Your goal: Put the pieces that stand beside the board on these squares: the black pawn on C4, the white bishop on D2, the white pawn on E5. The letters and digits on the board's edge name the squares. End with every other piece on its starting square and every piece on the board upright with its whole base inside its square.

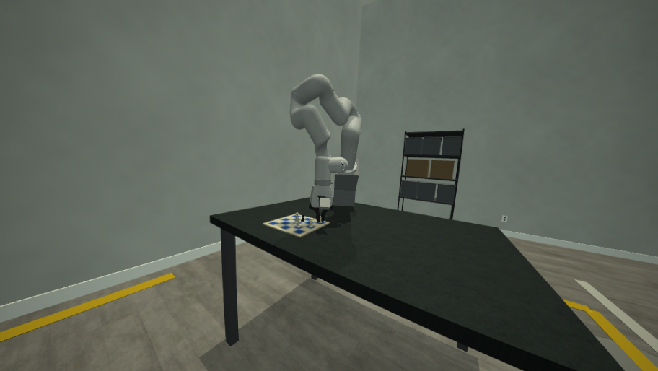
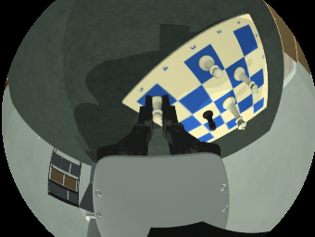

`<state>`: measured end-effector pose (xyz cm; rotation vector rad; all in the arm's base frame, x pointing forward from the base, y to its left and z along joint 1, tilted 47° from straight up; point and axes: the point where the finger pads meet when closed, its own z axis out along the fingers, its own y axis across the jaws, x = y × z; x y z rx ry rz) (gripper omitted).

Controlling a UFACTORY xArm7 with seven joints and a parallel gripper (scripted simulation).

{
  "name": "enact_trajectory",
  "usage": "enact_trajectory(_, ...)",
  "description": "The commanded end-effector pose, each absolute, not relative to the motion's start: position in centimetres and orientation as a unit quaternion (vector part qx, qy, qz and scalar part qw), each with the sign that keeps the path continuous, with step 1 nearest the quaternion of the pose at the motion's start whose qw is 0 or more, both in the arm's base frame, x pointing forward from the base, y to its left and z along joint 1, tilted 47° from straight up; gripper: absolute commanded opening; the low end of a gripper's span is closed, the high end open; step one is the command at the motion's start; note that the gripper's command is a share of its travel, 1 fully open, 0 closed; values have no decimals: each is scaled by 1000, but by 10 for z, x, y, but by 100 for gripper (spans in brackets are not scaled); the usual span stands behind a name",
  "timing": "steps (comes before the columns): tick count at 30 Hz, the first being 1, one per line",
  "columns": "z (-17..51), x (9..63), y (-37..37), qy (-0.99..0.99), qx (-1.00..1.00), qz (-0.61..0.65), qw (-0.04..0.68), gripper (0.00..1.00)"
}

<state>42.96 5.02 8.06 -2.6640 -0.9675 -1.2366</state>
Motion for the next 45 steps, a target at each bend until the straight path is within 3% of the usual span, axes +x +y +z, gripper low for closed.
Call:
enact_trajectory(1, 81, 429, 50, -313, -861, -400, 24, 0)
enact_trajectory(6, 81, 429, 50, -313, -861, -400, 24, 0)
enact_trajectory(7, 81, 429, 50, -313, -861, -400, 24, 7)
enact_trajectory(9, 81, 429, 50, -313, -861, -400, 24, 7)
enact_trajectory(10, 81, 429, 50, -313, -861, -400, 24, 14)
enact_trajectory(14, 81, 429, 50, -313, -861, -400, 24, 14)
enact_trajectory(15, 81, 429, 50, -313, -861, -400, 24, 21)
enact_trajectory(20, 81, 429, 50, -313, -861, -400, 24, 27)
enact_trajectory(21, 81, 429, 50, -313, -861, -400, 24, 34)
enact_trajectory(45, 92, 419, 45, -313, -861, -400, 24, 34)
